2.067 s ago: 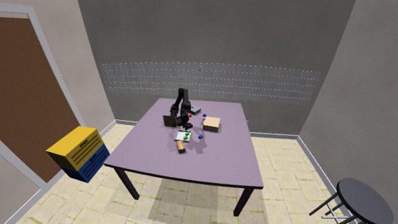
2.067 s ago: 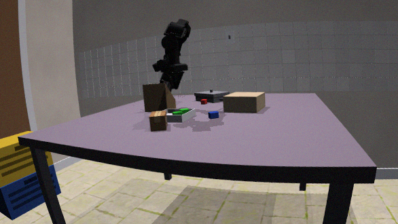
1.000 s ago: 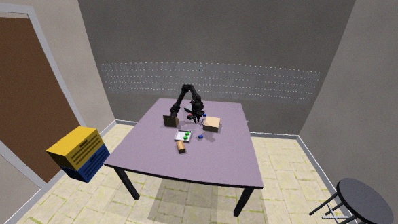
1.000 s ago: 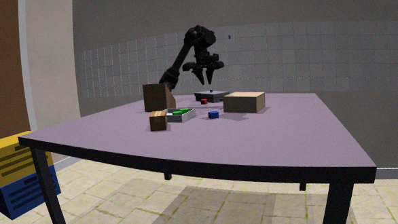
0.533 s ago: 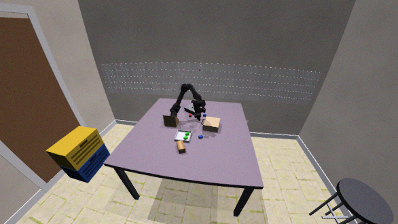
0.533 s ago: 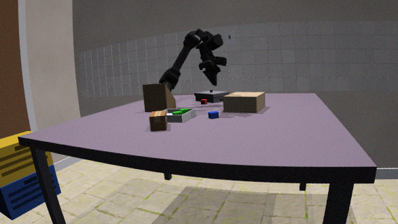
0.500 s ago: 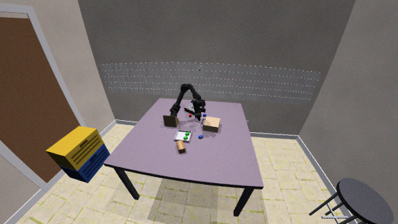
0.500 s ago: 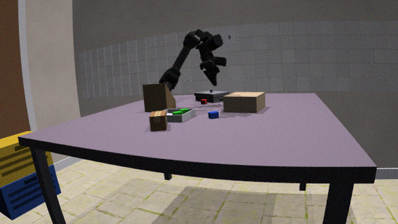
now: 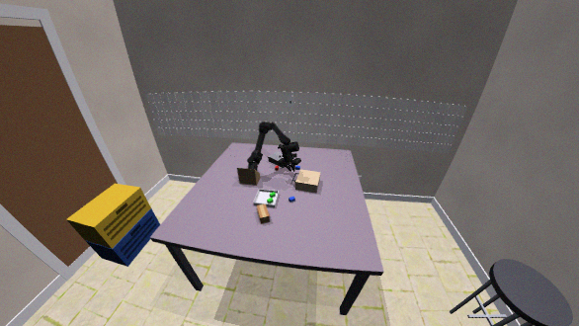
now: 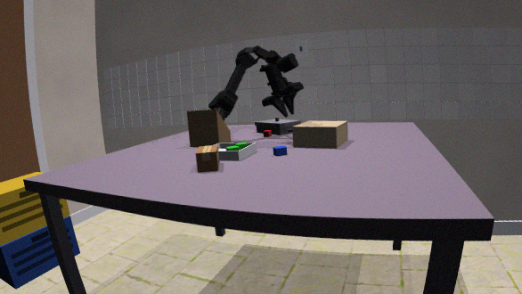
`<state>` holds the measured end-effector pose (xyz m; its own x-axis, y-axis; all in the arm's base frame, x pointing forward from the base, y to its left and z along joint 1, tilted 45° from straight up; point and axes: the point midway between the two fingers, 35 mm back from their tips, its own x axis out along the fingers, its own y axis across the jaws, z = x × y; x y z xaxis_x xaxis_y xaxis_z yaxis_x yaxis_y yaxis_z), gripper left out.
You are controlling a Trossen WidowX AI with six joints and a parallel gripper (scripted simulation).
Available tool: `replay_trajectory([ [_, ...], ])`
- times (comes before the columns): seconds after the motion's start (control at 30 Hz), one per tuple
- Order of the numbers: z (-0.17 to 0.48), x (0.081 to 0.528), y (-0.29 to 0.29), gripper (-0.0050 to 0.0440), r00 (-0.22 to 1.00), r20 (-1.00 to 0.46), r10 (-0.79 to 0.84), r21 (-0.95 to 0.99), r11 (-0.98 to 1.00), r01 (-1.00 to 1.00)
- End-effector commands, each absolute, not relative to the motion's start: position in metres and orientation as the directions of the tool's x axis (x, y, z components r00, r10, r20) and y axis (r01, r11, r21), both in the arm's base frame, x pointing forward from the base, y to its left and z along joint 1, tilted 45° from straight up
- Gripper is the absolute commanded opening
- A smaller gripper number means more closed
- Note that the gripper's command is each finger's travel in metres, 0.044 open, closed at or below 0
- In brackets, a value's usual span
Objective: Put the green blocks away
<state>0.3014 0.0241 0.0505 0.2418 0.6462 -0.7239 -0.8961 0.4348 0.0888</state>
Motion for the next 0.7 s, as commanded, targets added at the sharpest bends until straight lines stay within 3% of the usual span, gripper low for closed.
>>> replay_trajectory([
  [0.0, 0.050, 0.297, 0.028, 0.0148, 0.249, -0.706, 0.663, -0.070, 0.284, -0.956],
  [0.07, 0.050, 0.297, 0.028, 0.0148, 0.252, -0.695, 0.673, -0.159, 0.198, -0.967],
  [0.67, 0.028, 0.305, 0.050, 0.0148, 0.252, -0.695, 0.673, -0.159, 0.198, -0.967],
])
